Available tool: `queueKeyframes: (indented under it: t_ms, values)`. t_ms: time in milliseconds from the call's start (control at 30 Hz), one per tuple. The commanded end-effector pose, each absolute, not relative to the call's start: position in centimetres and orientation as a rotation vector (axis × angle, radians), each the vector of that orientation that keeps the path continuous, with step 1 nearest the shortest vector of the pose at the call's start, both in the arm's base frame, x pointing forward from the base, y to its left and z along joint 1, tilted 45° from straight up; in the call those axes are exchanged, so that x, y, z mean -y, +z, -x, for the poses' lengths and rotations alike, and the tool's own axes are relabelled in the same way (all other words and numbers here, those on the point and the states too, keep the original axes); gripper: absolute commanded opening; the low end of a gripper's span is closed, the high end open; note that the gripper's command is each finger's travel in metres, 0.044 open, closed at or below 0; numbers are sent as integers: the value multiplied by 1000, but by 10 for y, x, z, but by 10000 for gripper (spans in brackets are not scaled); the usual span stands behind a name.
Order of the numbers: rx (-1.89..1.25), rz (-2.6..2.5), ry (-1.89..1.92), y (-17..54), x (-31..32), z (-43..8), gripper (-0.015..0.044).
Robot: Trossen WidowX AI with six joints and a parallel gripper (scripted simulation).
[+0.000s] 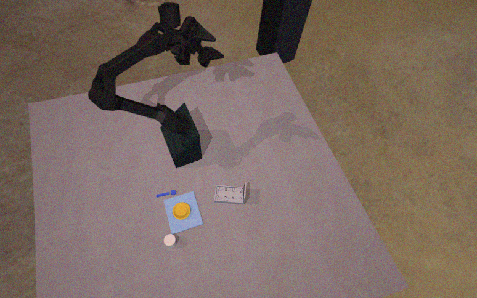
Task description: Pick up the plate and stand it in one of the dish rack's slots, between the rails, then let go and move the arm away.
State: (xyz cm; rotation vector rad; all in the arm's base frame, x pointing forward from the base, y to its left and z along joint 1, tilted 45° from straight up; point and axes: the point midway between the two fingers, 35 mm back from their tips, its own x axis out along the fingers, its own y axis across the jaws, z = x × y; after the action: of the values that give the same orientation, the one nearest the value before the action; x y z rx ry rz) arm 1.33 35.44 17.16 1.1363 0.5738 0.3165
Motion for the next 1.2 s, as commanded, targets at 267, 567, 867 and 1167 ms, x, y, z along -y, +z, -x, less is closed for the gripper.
queueKeyframes:
  t_ms: [267, 567, 867, 1167]
  values:
    - [-434, -797, 99, 149, -335, -120, 400]
    - [-401, -552, -75, 135, -299, -193, 400]
    - [-433, -310, -255, 121, -246, -259, 400]
    - [-524, -78, -431, 105, -174, -310, 400]
